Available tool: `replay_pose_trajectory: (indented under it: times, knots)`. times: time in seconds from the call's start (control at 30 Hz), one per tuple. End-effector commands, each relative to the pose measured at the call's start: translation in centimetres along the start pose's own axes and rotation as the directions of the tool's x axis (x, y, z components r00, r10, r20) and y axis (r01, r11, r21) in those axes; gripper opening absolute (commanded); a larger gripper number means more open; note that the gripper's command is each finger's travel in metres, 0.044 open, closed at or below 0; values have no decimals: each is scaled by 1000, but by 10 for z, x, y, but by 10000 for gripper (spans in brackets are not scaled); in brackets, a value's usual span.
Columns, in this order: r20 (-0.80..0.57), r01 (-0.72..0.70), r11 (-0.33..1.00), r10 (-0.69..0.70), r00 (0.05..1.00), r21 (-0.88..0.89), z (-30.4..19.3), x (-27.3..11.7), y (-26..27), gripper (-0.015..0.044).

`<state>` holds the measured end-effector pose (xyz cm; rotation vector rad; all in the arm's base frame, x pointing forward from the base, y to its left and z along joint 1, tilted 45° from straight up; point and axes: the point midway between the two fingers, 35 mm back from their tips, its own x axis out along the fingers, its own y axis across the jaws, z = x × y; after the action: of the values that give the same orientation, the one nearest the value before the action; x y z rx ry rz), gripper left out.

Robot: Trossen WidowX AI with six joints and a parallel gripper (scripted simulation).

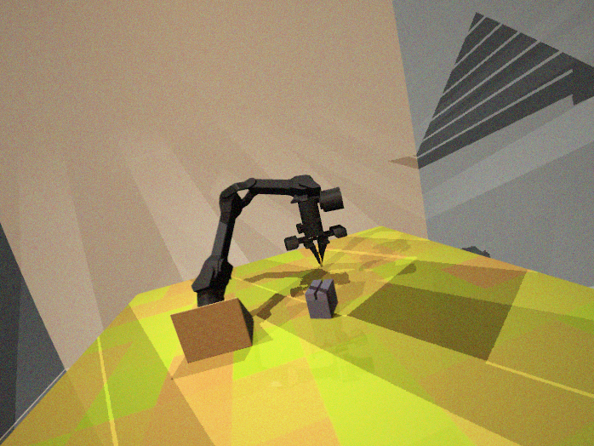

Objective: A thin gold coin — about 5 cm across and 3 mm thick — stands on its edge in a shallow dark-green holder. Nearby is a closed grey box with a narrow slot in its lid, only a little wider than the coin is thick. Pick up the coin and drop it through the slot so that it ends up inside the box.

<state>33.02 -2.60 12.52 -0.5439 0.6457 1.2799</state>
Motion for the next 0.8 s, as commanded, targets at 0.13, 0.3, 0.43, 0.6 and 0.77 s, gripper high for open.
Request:
replay_pose_trajectory:
  times: [0.13,0.3,0.43,0.6,0.77]
  knots:
    - [-7,5,973,-4,1000,230,0,-2,-3,0]
    - [-7,6,921,-4,1000,389,0,-2,-4,0]
    - [-7,7,886,-4,1000,463,0,-3,-4,0]
    - [-9,8,886,-4,1000,464,-6,-3,-3,0]
    - [-11,9,886,-5,1000,464,-19,-3,0,0]
